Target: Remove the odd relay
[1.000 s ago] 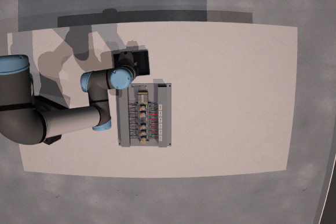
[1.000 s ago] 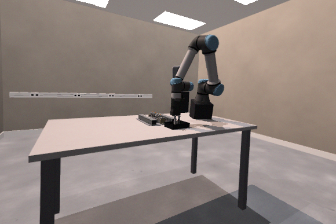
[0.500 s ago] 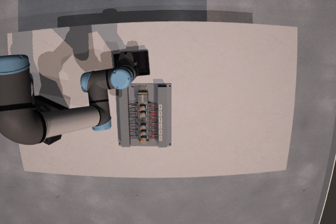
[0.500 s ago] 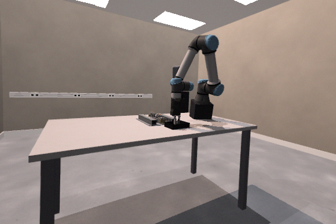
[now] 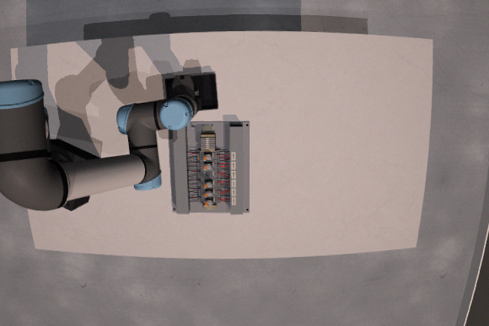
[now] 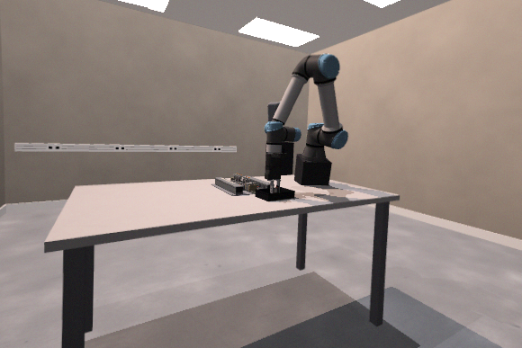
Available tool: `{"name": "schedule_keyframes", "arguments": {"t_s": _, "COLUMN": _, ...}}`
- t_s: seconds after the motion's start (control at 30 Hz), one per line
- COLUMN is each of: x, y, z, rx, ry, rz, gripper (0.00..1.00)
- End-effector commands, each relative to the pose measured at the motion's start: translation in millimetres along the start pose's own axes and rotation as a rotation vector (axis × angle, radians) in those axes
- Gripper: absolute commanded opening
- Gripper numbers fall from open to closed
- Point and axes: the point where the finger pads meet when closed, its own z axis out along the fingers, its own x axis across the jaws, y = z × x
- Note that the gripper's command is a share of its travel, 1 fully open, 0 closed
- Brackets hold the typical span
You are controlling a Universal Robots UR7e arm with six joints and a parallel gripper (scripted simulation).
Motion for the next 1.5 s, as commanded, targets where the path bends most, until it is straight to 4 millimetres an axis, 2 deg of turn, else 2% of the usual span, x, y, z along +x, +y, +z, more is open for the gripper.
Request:
{"name": "schedule_keyframes", "arguments": {"t_s": 0.0, "x": -2.8, "y": -0.4, "z": 1.8, "rx": -0.001, "ry": -0.002, "rz": -0.001, "gripper": 0.00}}
{"name": "schedule_keyframes", "arguments": {"t_s": 1.13, "x": -2.8, "y": -0.4, "z": 1.8, "rx": -0.001, "ry": -0.002, "rz": -0.001, "gripper": 0.00}}
{"name": "schedule_keyframes", "arguments": {"t_s": 1.17, "x": -2.8, "y": -0.4, "z": 1.8, "rx": -0.001, "ry": -0.002, "rz": -0.001, "gripper": 0.98}}
{"name": "schedule_keyframes", "arguments": {"t_s": 1.47, "x": -2.8, "y": -0.4, "z": 1.8, "rx": -0.001, "ry": -0.002, "rz": -0.001, "gripper": 0.98}}
